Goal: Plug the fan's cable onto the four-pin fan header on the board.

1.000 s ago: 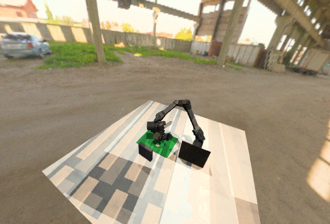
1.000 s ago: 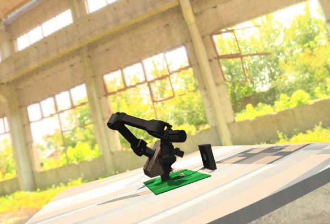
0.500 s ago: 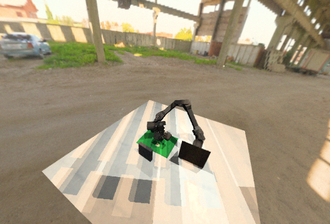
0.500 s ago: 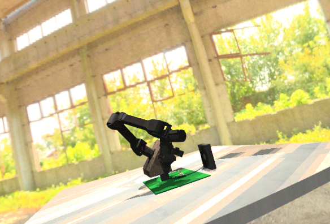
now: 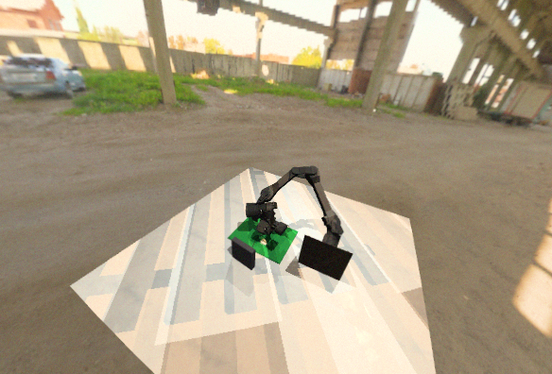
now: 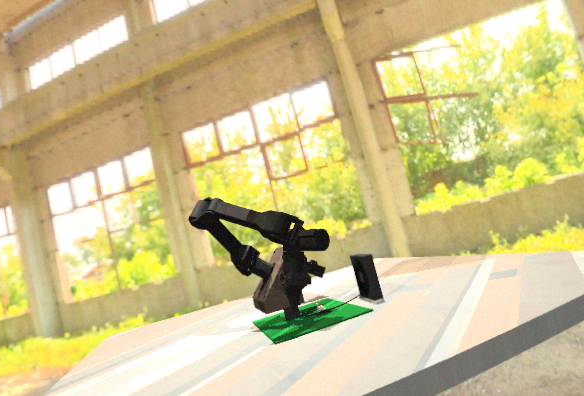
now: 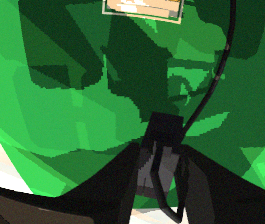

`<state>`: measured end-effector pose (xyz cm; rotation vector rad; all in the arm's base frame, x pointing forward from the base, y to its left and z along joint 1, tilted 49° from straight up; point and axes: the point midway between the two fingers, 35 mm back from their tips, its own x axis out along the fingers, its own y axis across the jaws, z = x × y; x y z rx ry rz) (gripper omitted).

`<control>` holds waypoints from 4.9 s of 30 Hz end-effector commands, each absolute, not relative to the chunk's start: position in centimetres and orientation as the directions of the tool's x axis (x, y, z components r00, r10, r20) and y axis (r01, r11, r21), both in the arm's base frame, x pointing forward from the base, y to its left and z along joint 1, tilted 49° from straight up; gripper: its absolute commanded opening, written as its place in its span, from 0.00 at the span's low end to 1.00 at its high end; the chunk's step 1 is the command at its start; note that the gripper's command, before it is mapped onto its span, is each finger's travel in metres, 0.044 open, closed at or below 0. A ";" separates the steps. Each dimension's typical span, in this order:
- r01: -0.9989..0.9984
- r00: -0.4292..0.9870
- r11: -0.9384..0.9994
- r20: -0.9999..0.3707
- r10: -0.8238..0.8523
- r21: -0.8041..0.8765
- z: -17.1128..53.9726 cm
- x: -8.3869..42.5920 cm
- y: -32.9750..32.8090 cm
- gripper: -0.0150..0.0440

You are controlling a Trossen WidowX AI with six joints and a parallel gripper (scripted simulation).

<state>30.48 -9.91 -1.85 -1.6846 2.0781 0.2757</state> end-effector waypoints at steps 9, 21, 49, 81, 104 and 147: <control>-0.965 -0.152 0.233 -0.466 -0.872 -0.122 -0.3 31.0 -7.9 0.25; -0.965 -0.150 0.231 -0.467 -0.872 -0.121 2.1 31.4 -5.1 0.25; -0.812 -0.140 0.418 -0.559 -0.817 -0.408 5.3 31.1 -3.0 0.25; -0.479 -0.109 0.714 -0.772 -0.626 -0.511 4.3 30.0 -4.3 0.25; -0.446 -0.017 0.830 -0.924 -0.383 -0.336 1.9 29.1 -5.3 0.25; -0.523 0.418 0.812 -0.908 -0.019 -0.258 1.5 29.3 -6.2 0.25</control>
